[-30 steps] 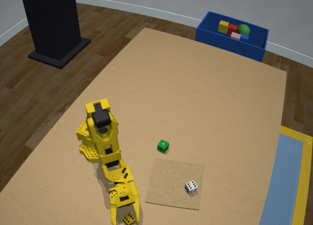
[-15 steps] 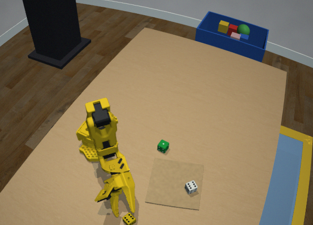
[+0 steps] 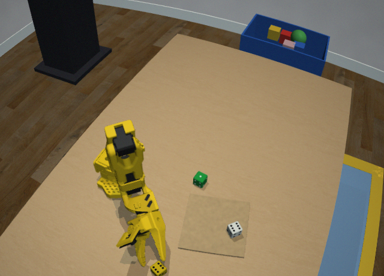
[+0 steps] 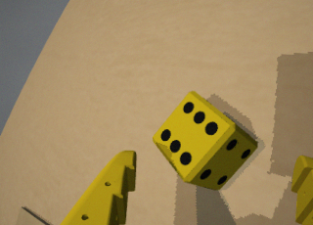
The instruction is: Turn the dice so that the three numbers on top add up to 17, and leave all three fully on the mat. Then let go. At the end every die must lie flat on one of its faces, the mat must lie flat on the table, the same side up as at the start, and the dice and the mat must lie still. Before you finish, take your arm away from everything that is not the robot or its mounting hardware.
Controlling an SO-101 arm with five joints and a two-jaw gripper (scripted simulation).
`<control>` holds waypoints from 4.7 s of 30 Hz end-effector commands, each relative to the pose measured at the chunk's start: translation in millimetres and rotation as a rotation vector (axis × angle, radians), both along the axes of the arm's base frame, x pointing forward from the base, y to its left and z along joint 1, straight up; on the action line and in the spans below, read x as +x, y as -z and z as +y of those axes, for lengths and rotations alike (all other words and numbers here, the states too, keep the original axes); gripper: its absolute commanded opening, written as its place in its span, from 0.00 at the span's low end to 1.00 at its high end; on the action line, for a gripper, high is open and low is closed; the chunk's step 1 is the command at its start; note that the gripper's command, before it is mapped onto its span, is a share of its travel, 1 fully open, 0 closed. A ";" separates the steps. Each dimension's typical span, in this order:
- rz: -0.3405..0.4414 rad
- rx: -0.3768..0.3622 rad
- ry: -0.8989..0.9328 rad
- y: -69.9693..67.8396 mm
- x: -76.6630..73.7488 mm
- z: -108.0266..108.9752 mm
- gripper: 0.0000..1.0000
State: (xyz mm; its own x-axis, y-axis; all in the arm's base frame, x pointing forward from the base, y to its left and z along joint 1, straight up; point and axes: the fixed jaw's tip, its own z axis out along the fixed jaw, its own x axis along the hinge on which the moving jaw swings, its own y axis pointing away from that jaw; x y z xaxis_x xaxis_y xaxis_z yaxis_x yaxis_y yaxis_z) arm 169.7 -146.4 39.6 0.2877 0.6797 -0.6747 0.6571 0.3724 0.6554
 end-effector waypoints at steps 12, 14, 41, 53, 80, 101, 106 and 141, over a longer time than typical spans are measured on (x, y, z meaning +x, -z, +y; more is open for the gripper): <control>-0.229 0.147 0.070 -16.9 -7.0 6.5 0.33; -0.229 0.146 0.070 -16.9 -7.0 6.4 0.33; -0.203 0.196 0.085 1.4 5.7 -3.3 0.33; -0.017 0.178 0.046 21.9 19.0 -13.4 0.33; 0.339 0.075 -0.124 51.6 45.6 -32.2 0.32; 0.593 0.011 -0.310 27.5 37.4 -23.0 0.32; 0.647 0.011 -0.352 17.2 31.6 -17.7 0.32; 0.917 0.023 -0.583 -18.4 8.5 2.4 0.31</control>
